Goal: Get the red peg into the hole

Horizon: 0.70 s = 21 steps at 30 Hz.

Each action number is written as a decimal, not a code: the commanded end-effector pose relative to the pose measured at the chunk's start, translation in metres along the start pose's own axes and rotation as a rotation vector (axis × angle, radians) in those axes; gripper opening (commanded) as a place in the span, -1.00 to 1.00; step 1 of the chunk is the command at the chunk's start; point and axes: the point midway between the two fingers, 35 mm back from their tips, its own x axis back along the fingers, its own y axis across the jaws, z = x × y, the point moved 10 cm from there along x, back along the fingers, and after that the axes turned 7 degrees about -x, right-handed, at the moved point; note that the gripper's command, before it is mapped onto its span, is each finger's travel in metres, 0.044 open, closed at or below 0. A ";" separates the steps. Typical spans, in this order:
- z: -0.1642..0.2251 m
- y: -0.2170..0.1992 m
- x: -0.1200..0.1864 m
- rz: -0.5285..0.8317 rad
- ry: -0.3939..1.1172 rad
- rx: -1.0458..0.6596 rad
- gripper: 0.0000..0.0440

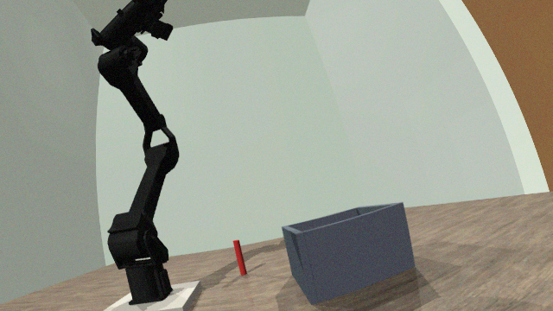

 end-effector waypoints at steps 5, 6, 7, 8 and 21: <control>0.003 0.012 -0.004 0.071 0.025 -0.288 1.00; 0.003 0.014 -0.005 0.077 0.027 -0.322 1.00; 0.003 0.016 -0.006 0.082 0.030 -0.356 1.00; 0.003 0.018 -0.006 0.087 0.032 -0.390 1.00; 0.000 0.046 -0.018 0.103 0.062 -0.835 1.00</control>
